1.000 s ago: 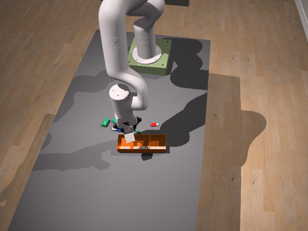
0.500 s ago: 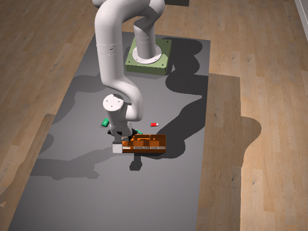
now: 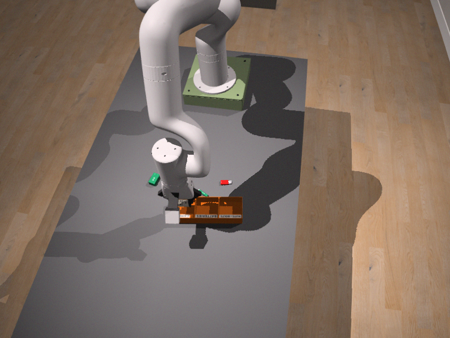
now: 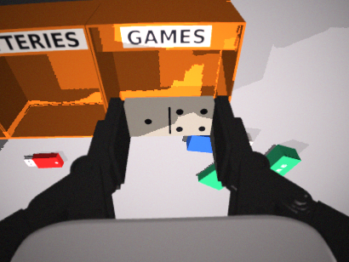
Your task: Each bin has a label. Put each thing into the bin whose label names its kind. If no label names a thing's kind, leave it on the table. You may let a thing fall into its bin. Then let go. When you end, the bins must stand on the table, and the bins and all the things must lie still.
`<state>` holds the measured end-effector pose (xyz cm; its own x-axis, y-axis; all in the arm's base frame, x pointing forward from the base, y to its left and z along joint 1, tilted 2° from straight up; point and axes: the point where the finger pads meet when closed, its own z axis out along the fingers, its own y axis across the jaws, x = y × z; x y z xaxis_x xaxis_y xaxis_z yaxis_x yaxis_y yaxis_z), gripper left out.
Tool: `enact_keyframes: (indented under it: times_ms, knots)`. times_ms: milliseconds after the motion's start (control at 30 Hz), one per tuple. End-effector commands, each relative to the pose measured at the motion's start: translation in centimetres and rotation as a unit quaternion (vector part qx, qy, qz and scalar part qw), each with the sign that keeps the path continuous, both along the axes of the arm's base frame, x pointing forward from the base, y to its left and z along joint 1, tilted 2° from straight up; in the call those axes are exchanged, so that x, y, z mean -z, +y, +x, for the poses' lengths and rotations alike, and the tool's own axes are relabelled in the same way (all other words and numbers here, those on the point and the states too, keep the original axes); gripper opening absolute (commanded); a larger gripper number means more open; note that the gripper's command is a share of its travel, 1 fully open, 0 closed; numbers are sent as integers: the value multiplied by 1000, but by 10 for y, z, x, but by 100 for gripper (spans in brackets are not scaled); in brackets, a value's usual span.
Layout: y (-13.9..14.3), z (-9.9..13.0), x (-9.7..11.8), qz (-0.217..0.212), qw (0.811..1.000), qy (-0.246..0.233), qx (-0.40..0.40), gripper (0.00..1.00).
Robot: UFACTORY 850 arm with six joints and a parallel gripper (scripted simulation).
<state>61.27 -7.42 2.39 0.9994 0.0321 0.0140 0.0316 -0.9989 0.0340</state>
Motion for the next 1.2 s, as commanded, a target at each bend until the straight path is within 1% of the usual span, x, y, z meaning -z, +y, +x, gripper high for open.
enact_keyframes:
  times_ms: [0,467,500,1067,1133,1167]
  knots:
    - [0,1,5,0,1000,-1,0,0]
    - [0,-1,5,0,1000,-1,0,0]
    - [0,-1,5,0,1000,-1,0,71]
    - [0,-1,5,0,1000,-1,0,71]
    - [1,-1,-5,0,1000,-1,0,71]
    - [1,-1,-5,0,1000,-1,0,71]
